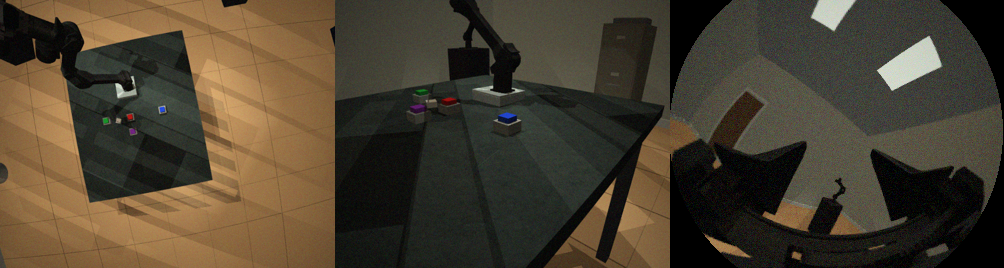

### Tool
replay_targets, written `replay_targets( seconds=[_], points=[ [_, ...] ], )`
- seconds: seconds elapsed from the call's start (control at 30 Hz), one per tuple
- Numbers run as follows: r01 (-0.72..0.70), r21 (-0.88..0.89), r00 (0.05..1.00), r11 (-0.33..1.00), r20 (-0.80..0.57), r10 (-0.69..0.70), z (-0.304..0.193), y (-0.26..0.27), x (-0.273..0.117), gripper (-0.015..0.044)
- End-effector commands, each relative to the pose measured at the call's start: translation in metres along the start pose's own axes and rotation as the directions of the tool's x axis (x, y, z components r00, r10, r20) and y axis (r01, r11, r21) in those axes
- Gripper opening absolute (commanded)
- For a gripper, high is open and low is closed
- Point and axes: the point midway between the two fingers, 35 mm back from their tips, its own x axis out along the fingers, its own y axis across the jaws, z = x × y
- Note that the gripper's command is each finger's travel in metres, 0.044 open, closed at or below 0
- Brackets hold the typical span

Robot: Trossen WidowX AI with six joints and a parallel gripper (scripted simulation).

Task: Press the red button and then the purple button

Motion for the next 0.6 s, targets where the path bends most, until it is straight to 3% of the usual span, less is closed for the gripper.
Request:
replay_targets(
  seconds=[0.0,0.13,0.3,0.57],
  points=[
    [0.008,-0.004,1.000,1.000,0.005,-0.008,0.001,-0.002,-0.001,0.0400],
    [0.201,-0.106,0.973,0.974,0.139,-0.185,0.029,-0.052,-0.020,0.0400],
    [0.524,-0.259,0.834,0.811,0.352,-0.426,0.079,-0.120,-0.072,0.0400],
    [0.906,-0.331,0.423,0.264,0.686,-0.591,0.167,-0.164,-0.199,0.0400]
  ],
)
